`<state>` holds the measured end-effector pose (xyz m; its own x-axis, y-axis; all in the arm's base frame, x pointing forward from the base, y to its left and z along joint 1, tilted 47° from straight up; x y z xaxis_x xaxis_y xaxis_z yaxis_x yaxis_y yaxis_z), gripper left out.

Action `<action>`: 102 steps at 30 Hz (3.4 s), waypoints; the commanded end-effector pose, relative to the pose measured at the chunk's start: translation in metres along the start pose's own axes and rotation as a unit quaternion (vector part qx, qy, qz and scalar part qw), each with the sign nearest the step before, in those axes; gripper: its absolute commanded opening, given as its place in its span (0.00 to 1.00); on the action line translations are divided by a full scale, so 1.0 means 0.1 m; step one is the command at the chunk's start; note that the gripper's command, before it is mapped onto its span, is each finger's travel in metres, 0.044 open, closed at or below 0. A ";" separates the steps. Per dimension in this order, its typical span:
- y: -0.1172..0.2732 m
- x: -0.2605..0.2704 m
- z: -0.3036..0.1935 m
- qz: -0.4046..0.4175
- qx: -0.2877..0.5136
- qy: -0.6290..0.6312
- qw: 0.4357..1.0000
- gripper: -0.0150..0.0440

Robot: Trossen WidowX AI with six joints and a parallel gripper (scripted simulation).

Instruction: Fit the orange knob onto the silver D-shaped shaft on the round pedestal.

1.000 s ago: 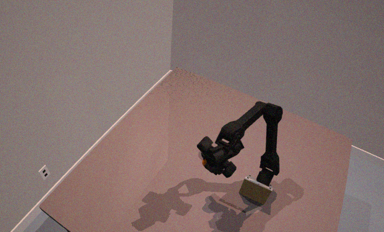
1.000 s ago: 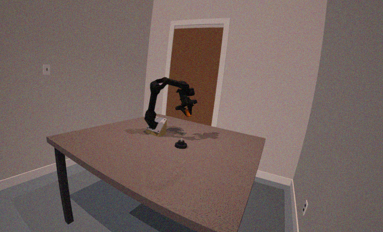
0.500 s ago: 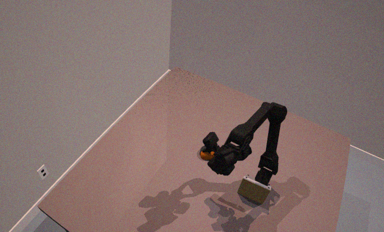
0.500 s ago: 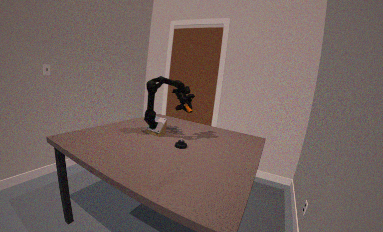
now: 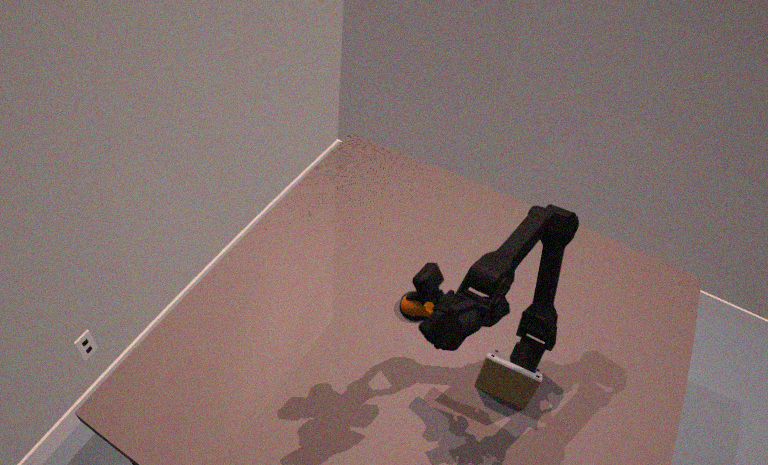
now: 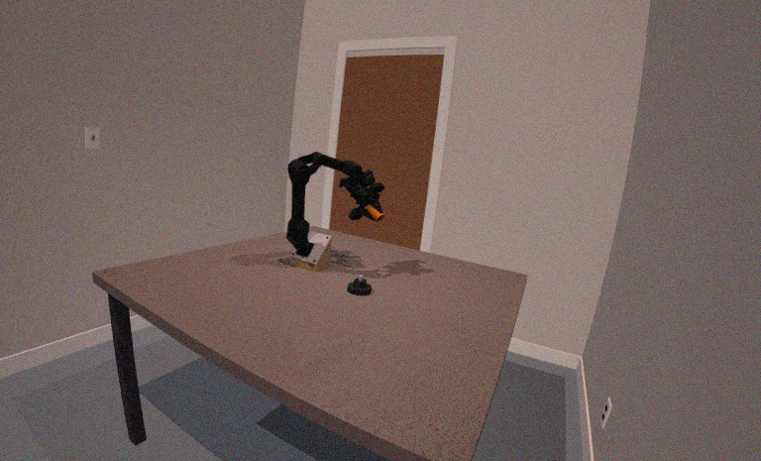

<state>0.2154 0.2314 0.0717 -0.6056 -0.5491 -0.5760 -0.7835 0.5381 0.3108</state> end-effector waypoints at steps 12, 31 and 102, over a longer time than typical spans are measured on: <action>-0.01 0.07 0.01 -0.039 0.002 0.003 0.999 0.25; -0.01 0.07 0.01 -0.039 0.002 0.003 0.999 0.25; -1.39 0.60 0.07 0.456 -0.028 -0.008 0.889 0.25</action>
<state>0.2880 0.1392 0.0006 -0.9905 0.1155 -0.0752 0.0315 0.7210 0.6922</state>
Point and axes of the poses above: the point midway between the two fingers, 35 mm back from their tips, its own y axis back along the fingers, its own x axis across the jaws, z = x × y, the point moved 5 cm from there along y, back along the fingers, and after that the axes turned 3 degrees about y, right-handed, at the moved point
